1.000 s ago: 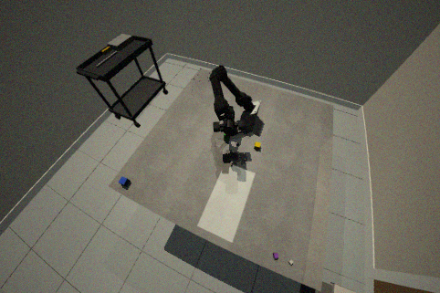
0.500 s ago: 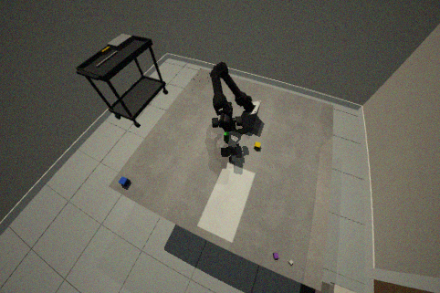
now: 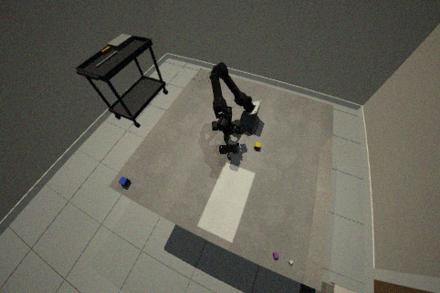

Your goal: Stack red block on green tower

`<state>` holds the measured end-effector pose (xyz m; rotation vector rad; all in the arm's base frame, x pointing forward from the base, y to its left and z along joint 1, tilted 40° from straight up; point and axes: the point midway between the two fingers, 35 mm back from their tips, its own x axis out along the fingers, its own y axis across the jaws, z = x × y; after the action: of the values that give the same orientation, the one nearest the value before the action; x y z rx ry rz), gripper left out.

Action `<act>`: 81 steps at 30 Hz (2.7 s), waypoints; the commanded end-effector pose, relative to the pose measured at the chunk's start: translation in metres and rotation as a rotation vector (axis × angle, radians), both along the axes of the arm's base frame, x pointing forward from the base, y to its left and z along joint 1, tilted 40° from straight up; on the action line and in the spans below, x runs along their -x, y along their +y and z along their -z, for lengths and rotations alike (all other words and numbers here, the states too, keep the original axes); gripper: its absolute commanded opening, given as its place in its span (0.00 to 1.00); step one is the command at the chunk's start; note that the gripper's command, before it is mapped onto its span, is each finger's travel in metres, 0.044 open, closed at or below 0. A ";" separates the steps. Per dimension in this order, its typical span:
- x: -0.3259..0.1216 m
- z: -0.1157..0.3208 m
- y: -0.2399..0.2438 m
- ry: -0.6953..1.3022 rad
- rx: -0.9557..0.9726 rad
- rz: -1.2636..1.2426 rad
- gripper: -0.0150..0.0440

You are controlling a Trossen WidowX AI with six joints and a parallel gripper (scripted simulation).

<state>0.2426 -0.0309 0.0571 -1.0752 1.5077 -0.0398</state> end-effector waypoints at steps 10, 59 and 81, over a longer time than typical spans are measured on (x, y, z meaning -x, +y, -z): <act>0.002 0.011 -0.010 0.016 0.009 -0.001 0.25; 0.003 0.011 -0.009 0.021 0.007 -0.001 1.00; 0.003 0.011 -0.009 0.021 0.007 -0.001 1.00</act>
<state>0.2399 -0.0401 0.0462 -1.0833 1.5259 -0.0353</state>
